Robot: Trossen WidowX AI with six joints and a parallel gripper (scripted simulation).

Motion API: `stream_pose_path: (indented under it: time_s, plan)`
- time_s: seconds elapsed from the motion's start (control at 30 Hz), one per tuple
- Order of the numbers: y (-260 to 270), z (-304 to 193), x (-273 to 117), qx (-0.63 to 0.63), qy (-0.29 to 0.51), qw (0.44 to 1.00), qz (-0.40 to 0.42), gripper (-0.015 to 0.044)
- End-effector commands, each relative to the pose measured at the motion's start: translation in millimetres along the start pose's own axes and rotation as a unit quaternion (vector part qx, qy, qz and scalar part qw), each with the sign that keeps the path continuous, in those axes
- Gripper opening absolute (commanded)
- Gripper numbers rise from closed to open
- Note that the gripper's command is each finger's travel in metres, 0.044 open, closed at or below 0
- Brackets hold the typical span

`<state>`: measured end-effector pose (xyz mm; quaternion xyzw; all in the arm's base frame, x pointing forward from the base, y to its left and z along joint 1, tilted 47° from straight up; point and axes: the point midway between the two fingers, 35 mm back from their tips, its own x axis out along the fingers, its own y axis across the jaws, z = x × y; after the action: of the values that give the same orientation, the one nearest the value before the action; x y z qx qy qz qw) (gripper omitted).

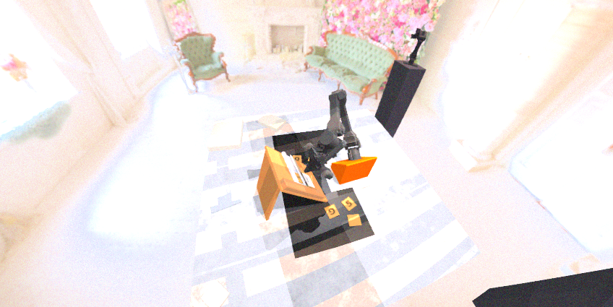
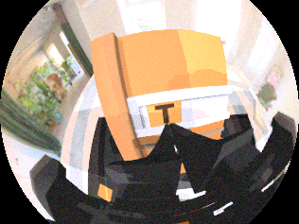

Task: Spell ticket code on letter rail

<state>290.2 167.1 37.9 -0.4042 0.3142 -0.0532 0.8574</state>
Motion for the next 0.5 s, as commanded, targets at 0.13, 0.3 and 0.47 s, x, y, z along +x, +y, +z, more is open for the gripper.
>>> stream_pose_path:
  time_s: [0.13, 0.3, 0.47]
  plan:
    - [1.6, 2.5, 2.3, -0.002, 0.012, 1.0, 0.004, 0.0]
    - [6.6, 13.9, 12.0, -0.009, 0.085, 0.996, 0.024, 0.0]
    - [2.0, 18.4, 19.4, -0.001, 0.184, 0.982, 0.037, 0.0]
